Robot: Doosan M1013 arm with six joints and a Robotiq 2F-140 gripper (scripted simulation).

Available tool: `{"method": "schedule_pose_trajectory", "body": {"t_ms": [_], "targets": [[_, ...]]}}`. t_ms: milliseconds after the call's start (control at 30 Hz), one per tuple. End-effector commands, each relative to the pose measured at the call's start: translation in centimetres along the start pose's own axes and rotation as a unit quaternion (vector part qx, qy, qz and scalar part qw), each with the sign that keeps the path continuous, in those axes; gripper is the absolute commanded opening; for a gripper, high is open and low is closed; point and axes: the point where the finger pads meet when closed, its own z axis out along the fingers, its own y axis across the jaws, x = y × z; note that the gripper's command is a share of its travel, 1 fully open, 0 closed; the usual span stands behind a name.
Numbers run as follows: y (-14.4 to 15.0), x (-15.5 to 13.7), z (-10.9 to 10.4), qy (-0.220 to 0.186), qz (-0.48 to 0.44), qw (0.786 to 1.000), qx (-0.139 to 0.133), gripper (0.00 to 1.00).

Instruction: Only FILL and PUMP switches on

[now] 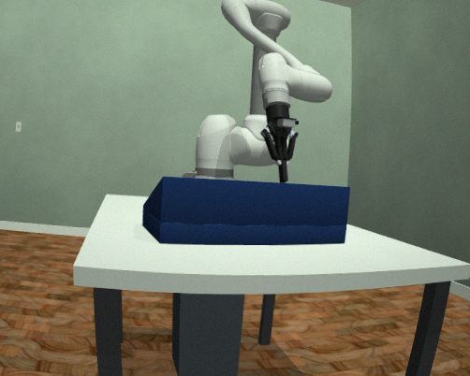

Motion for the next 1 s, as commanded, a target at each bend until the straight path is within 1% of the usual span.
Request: {"method": "schedule_pose_trajectory", "body": {"t_ms": [0, 267, 333, 533, 733, 967], "targets": [[0.0, 0.1, 0.9, 0.001, 0.0, 1.0, 0.0, 0.1], [-0.1, 0.1, 3.2, 0.001, 0.0, 1.0, 0.0, 0.1], [-0.1, 0.1, 3.2, 0.001, 0.0, 1.0, 0.0, 0.1], [-0.1, 0.1, 4.3, 0.001, 0.0, 1.0, 0.0, 0.1], [-0.1, 0.1, 4.8, 0.001, 0.0, 1.0, 0.0, 0.1], [-0.1, 0.1, 5.0, 0.001, 0.0, 1.0, 0.0, 0.1]]}}
